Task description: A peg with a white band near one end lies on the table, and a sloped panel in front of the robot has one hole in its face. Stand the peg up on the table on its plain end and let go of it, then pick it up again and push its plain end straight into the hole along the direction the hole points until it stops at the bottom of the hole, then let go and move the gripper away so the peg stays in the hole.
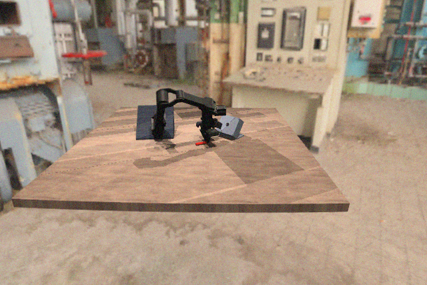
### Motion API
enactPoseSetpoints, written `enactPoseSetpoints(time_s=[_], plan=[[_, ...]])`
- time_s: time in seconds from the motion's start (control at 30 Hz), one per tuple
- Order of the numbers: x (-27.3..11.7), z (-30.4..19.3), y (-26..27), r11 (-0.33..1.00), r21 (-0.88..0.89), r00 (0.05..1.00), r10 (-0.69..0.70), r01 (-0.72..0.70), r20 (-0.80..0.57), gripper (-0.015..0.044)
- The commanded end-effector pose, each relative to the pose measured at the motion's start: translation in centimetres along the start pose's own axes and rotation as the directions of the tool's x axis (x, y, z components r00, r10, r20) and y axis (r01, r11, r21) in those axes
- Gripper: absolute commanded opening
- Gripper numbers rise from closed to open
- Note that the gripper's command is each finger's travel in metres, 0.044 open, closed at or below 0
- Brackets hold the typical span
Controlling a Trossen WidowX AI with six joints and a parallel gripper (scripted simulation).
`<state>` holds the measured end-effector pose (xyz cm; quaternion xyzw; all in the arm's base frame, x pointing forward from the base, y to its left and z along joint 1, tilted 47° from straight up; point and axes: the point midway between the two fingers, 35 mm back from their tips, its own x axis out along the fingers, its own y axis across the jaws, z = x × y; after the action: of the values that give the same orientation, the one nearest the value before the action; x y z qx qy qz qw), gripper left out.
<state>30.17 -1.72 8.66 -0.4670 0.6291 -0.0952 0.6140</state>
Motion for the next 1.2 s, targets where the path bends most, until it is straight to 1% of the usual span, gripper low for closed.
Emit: enactPoseSetpoints(time_s=[0.0,0.07,0.27,1.17], plan=[[0.0,0.0,-0.1,1.000,-0.002,1.000,-0.004,0.004,0.001,0.0063],[0.0,0.0,-0.1,1.000,-0.002,1.000,-0.004,0.004,0.001,0.0050],[0.0,0.0,0.0,1.000,-0.001,1.000,-0.002,0.002,0.007,0.0049],[-1.5,-1.0,0.0,1.000,-0.003,0.971,0.001,0.000,0.239,0.0049]])
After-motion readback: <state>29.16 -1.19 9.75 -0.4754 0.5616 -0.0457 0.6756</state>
